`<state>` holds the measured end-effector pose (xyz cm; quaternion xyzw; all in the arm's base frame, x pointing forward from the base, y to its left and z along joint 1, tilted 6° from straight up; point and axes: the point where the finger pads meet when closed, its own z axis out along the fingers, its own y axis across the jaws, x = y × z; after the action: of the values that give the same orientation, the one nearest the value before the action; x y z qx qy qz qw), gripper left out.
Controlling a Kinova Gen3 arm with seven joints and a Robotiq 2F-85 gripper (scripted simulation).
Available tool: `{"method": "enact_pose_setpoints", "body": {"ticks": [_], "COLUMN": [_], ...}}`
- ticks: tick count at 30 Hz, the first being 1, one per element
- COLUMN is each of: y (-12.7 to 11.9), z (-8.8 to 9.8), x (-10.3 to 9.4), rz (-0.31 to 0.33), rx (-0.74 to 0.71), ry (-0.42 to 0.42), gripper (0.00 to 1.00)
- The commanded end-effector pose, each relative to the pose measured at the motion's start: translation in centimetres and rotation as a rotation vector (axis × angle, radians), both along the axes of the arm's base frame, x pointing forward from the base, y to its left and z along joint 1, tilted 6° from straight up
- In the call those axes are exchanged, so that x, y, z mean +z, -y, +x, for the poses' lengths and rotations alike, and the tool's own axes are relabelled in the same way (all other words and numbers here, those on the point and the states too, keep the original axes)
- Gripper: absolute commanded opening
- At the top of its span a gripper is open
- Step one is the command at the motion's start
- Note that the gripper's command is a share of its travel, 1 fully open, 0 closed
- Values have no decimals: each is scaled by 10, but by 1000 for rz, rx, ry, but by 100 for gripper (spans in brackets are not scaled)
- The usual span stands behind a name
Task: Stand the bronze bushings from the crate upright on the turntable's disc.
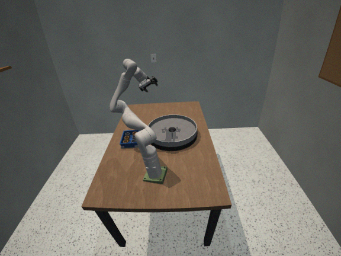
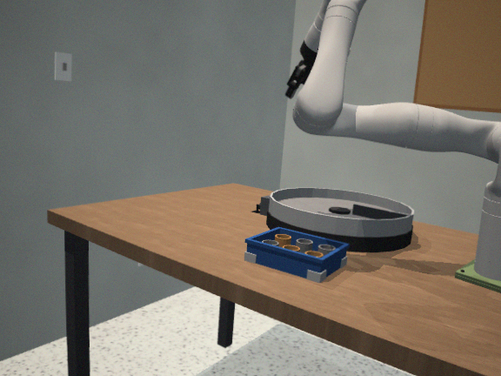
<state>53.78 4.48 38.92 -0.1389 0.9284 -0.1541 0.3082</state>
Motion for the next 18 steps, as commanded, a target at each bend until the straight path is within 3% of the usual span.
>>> {"method": "enact_pose_setpoints", "body": {"ticks": [1,4,5,13,14,18], "y": [8,8,25,25,40,40], "z": [-4,-4,-12,-12,-22,-22], "x": [-2,-2,-15,-15,-28,-28], "rz": [23,22,75,75,120,120], "rx": [-25,-25,-94,-94,-155,-155], "ry": [-2,-3,-28,-28,-55,-55], "gripper": [100,100,100,100,100,100]}}
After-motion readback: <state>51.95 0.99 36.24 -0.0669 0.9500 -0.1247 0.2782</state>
